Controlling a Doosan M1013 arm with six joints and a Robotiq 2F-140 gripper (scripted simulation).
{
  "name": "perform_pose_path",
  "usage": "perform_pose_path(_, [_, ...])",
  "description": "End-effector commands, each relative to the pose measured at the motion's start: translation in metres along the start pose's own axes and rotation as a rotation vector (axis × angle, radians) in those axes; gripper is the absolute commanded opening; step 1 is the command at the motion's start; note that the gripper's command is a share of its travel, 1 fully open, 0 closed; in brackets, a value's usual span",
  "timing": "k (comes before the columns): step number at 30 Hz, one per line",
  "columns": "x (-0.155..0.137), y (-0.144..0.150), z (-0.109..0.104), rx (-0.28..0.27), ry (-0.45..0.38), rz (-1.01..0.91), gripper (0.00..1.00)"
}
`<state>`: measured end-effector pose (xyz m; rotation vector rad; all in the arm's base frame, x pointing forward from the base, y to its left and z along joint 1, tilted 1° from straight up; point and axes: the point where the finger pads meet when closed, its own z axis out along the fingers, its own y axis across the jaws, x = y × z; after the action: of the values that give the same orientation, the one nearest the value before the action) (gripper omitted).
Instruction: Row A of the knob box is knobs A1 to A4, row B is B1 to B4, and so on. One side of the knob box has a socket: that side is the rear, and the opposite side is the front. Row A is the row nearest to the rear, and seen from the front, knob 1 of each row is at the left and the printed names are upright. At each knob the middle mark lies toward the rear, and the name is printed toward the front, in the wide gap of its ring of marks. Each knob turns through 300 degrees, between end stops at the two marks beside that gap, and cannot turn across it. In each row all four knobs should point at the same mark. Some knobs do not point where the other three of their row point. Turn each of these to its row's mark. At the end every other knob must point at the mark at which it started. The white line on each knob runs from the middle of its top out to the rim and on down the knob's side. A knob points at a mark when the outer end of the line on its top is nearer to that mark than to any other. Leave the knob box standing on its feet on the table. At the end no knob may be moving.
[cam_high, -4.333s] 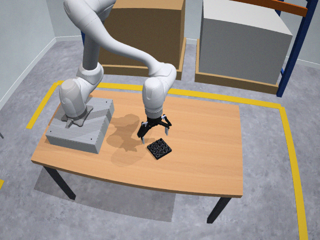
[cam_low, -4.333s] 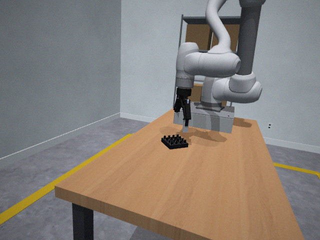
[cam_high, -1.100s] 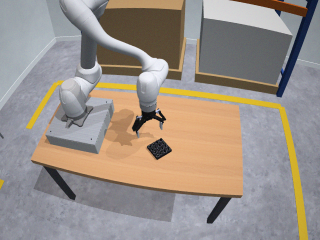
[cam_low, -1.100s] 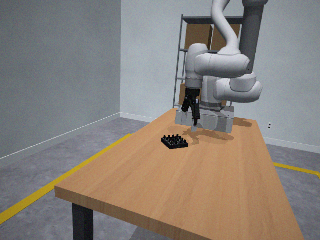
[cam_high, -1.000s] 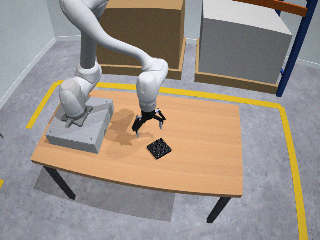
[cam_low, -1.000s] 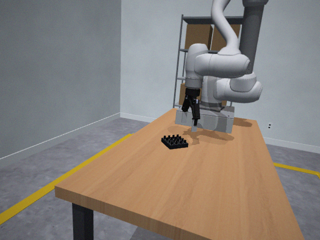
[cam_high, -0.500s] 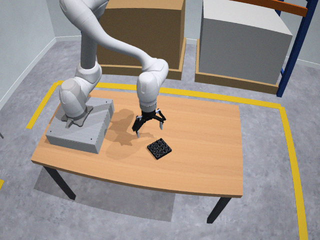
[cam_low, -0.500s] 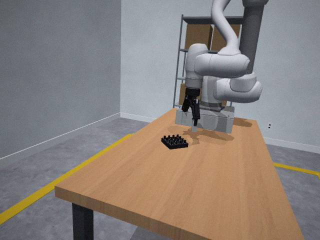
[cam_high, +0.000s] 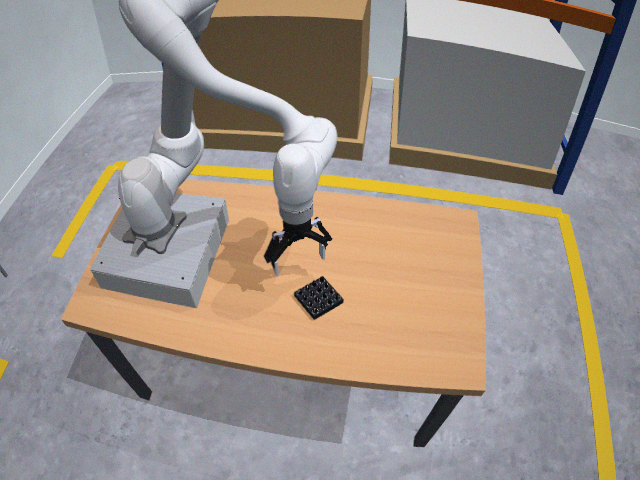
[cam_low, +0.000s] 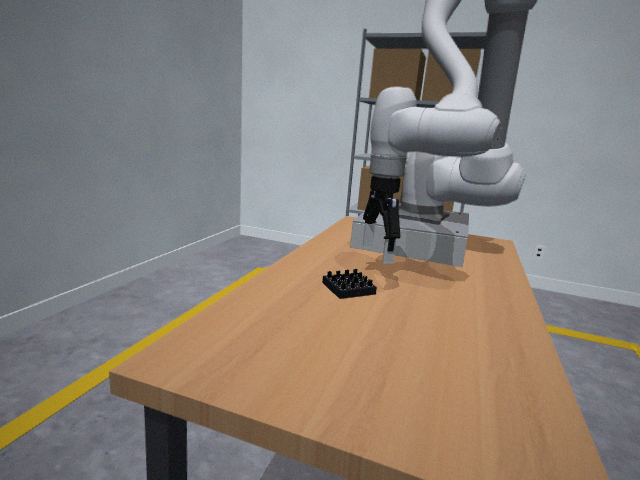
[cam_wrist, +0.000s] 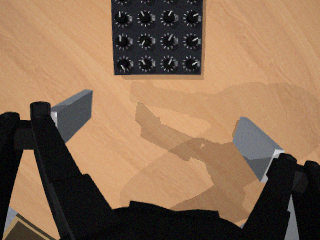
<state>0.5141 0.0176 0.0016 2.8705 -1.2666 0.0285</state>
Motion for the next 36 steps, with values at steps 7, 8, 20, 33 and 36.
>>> perform_pose_path(7, [0.0,0.0,0.0,0.0,0.0,0.0,1.0])
perform_pose_path(8, [0.0,0.0,0.0,0.0,0.0,0.0,1.0])
perform_pose_path(20, [0.0,0.0,0.0,0.0,0.0,0.0,1.0])
perform_pose_path(33, [0.005,-0.008,-0.003,0.0,0.0,0.196,1.0])
perform_pose_path(36, [0.008,-0.012,-0.004,0.0,0.0,0.289,1.0])
